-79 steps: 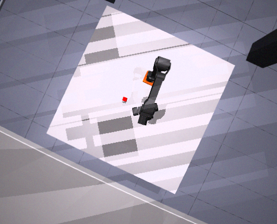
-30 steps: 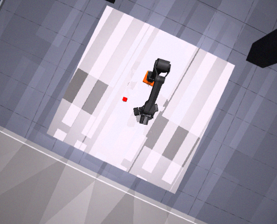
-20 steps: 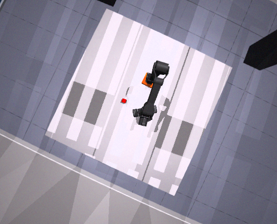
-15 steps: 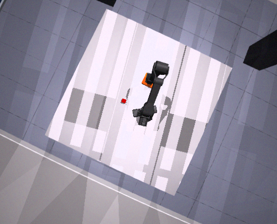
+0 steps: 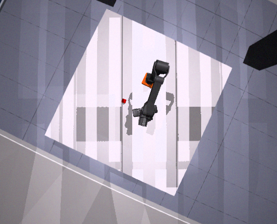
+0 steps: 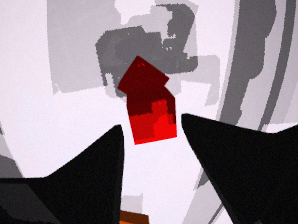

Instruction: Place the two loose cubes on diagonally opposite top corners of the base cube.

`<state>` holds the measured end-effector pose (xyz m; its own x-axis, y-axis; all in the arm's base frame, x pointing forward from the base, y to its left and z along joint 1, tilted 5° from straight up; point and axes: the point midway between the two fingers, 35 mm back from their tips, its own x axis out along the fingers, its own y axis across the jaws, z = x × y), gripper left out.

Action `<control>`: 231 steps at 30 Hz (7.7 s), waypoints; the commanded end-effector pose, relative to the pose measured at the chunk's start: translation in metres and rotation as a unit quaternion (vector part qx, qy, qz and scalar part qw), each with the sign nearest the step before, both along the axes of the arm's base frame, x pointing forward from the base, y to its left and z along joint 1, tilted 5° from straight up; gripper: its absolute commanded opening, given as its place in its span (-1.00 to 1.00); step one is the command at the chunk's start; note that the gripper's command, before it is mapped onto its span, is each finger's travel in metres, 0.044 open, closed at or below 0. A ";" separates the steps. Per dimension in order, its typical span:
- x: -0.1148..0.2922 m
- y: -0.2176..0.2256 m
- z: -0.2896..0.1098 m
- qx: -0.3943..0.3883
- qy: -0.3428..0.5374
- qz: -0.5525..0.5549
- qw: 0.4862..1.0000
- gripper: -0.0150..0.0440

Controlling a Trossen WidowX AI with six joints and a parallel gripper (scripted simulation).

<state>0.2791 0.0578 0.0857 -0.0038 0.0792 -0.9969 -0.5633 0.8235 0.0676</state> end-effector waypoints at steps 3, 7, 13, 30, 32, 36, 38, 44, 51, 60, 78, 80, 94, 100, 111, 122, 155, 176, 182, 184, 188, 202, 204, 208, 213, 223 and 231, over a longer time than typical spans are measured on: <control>0.003 -0.001 0.011 0.001 -0.006 0.001 1.000 0.20; 0.003 -0.001 0.015 0.001 -0.006 0.001 1.000 0.20; 0.001 -0.002 0.012 0.000 -0.001 -0.006 1.000 0.29; 0.009 -0.125 0.030 -0.007 0.039 -0.592 0.805 0.41; 0.006 -0.140 0.032 -0.007 0.043 -0.653 0.756 0.41; -0.002 -0.171 0.037 -0.007 0.051 -0.761 0.647 0.41; -0.007 -0.186 0.040 -0.005 0.055 -0.809 0.586 0.41; -0.015 -0.204 0.043 -0.003 0.060 -0.860 0.506 0.41; -0.014 -0.204 0.032 -0.003 0.060 -0.860 0.506 0.41; -0.014 -0.200 -0.019 -0.003 0.060 -0.860 0.506 0.41; -0.014 -0.199 -0.046 -0.003 0.060 -0.860 0.506 0.41; -0.014 -0.198 -0.050 -0.003 0.060 -0.860 0.506 0.41; -0.014 -0.197 -0.067 -0.003 0.060 -0.860 0.506 0.23; -0.014 -0.197 -0.067 -0.003 0.060 -0.860 0.506 -0.14; -0.013 -0.199 -0.048 -0.002 0.064 -0.858 0.510 -0.14; -0.011 -0.202 -0.015 -0.001 0.065 -0.857 0.511 -0.14; 0.004 -0.175 0.045 -0.001 0.050 -0.780 0.624 -0.14; 0.029 -0.112 0.047 0.002 0.029 -0.572 0.820 -0.14; 0.033 -0.094 0.048 0.003 0.023 -0.503 0.864 -0.14; 0.034 -0.088 0.048 0.003 0.021 -0.480 0.877 -0.14; 0.036 -0.075 0.049 0.004 0.017 -0.431 0.902 -0.14; 0.039 -0.033 0.049 0.004 0.005 -0.255 0.967 -0.14; 0.038 -0.027 0.049 0.004 0.004 -0.229 0.973 -0.14; 0.038 -0.016 0.049 0.004 0.001 -0.177 0.984 -0.14; 0.036 -0.002 0.049 0.004 -0.002 -0.112 0.994 -0.14; 0.033 0.019 0.049 0.004 -0.006 -0.013 1.000 -0.14; 0.032 0.020 0.035 0.003 -0.009 -0.006 1.000 -0.14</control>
